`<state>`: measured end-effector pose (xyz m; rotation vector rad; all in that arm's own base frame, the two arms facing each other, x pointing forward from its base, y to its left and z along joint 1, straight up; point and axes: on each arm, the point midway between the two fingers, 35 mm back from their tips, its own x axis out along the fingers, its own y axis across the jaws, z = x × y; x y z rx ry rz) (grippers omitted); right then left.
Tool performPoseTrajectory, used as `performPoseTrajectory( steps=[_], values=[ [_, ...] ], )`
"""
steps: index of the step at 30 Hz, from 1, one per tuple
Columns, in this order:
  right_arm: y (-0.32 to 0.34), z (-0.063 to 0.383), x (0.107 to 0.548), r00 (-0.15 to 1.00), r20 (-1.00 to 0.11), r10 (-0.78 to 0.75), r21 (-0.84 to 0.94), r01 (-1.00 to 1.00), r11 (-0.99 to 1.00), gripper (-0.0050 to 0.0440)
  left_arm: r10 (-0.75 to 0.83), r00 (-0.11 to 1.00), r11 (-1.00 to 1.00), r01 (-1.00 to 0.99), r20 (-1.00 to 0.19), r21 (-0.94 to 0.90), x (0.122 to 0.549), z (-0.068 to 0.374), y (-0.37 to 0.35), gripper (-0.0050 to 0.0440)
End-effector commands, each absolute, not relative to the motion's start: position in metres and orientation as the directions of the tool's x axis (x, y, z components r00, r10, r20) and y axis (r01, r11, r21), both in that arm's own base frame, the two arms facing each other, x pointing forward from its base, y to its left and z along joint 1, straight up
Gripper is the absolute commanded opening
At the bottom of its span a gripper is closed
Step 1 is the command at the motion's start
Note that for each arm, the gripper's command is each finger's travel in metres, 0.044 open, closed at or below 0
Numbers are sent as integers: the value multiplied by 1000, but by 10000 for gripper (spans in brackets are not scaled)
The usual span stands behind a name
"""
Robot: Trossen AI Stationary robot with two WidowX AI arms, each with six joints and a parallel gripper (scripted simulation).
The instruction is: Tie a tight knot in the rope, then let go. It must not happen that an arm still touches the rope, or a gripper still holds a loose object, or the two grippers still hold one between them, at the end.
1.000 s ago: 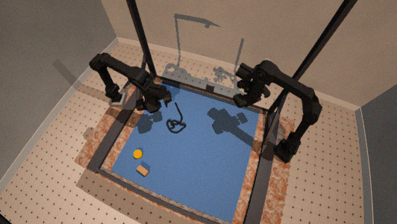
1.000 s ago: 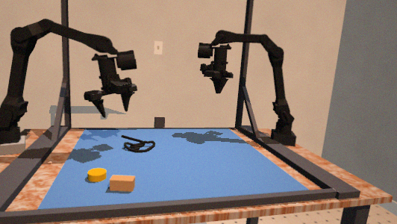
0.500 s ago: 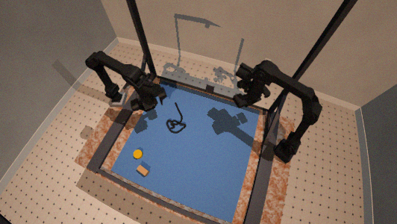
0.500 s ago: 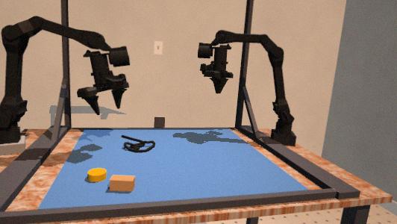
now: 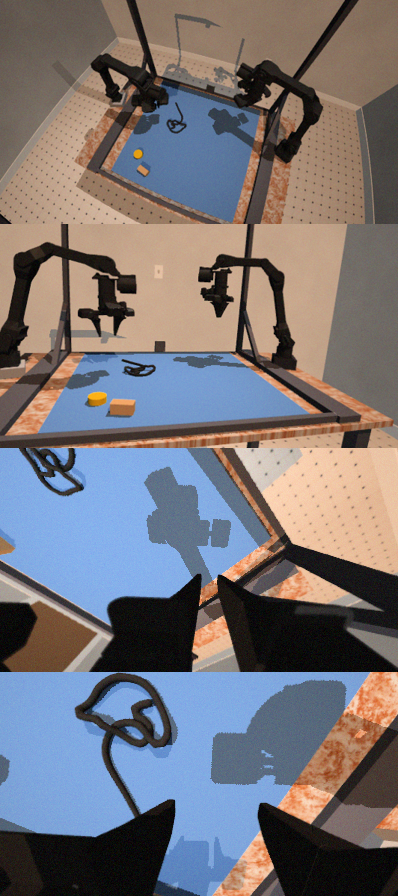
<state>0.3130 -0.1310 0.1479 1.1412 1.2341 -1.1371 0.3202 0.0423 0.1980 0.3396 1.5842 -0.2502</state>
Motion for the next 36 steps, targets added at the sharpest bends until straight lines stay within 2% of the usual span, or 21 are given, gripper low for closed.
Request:
performPoseTrajectory(
  steps=[1,3,4,36],
  values=[
    [-132,157,315,24,-1000,-10,24,999,44,176,67,4,931,359,-998,64,319,206,43,85],
    [-132,157,315,24,-1000,-10,24,999,44,128,67,4,931,359,-998,64,319,206,43,85],
    [-132,157,315,24,-1000,-10,24,999,44,125,67,4,931,359,-998,64,319,206,43,85],
    [-142,130,341,26,-1000,-11,26,999,44,125,67,4,931,359,-998,64,319,206,43,85]
  ],
)
